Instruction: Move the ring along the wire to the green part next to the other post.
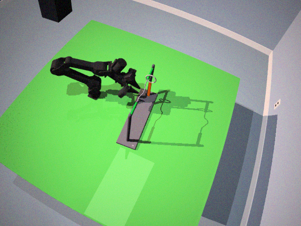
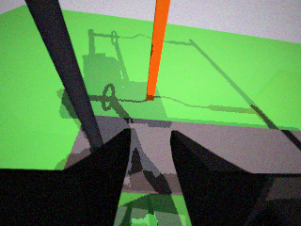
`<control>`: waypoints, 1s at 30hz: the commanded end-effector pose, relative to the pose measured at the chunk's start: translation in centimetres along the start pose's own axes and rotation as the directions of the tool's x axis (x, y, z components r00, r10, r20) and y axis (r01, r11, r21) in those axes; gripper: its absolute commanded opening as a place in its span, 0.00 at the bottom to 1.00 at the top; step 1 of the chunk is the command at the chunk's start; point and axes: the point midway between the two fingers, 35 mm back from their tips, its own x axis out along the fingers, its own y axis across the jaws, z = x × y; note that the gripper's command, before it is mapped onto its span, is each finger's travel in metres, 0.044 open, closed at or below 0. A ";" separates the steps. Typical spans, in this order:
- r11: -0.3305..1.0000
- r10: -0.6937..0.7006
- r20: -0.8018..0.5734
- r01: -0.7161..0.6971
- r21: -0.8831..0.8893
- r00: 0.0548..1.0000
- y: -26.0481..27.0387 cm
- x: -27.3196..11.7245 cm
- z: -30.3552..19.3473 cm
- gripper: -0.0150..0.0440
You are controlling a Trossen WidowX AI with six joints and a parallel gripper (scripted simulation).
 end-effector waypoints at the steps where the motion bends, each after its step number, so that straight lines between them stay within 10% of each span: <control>1: 1.000 0.000 0.007 0.000 0.009 1.000 0.1 -1.0 0.3 0.53; 30: 1.000 -0.002 0.006 0.002 0.013 1.000 -0.1 -4.4 0.1 0.53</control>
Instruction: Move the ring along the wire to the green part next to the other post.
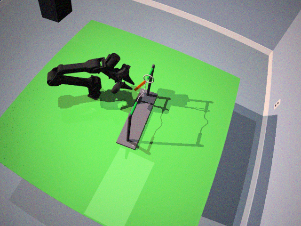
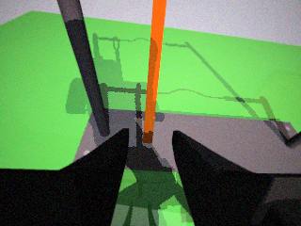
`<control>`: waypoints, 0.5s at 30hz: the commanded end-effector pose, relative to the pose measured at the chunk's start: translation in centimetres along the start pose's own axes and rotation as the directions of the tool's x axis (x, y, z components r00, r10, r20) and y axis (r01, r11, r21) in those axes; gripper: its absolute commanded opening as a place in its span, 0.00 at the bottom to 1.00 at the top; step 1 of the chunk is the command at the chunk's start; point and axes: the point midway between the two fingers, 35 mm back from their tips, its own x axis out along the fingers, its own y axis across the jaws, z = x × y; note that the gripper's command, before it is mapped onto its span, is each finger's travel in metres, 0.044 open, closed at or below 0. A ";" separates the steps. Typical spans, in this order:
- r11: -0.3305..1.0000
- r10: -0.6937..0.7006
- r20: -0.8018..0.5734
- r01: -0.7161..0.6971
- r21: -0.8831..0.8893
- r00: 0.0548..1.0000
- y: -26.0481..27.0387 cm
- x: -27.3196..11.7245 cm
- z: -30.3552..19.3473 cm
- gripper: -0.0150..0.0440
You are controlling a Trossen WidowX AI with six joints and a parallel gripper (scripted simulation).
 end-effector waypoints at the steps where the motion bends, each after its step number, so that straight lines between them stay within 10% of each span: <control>1: 1.000 -0.003 0.001 0.003 0.006 1.000 -0.1 -0.1 0.0 0.53; 12: 1.000 -0.003 0.001 0.003 0.006 1.000 -0.1 -0.1 0.0 0.53; 15: 1.000 0.000 -0.004 0.000 0.002 1.000 0.1 -1.0 0.0 0.66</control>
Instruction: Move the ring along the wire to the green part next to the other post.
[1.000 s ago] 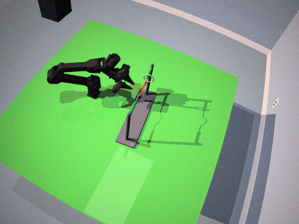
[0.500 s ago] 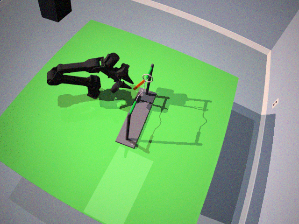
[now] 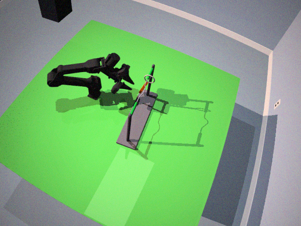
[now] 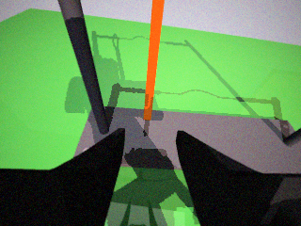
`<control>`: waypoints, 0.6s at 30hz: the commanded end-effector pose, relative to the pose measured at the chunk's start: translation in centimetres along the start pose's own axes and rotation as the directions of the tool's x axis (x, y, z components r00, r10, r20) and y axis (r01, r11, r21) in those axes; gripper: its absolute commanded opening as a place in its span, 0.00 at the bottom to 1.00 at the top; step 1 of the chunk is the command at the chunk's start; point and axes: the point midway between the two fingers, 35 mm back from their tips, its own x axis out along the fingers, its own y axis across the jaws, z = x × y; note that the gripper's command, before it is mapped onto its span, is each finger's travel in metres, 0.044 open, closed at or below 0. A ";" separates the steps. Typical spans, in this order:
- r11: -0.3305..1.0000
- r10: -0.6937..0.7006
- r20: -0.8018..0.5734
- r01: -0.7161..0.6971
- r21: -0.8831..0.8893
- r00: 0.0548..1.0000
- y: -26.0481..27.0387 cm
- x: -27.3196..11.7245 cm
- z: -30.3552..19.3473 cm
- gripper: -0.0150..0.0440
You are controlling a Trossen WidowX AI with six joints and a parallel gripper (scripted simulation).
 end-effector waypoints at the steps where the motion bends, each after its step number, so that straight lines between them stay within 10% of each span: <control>1: 1.000 0.005 0.002 -0.005 0.005 1.000 0.2 -1.4 0.1 0.70; 8: 1.000 0.008 0.020 -0.008 -0.001 1.000 -0.4 -4.2 0.3 1.00; 18: 1.000 0.008 0.020 -0.008 -0.001 1.000 -0.4 -4.2 0.3 1.00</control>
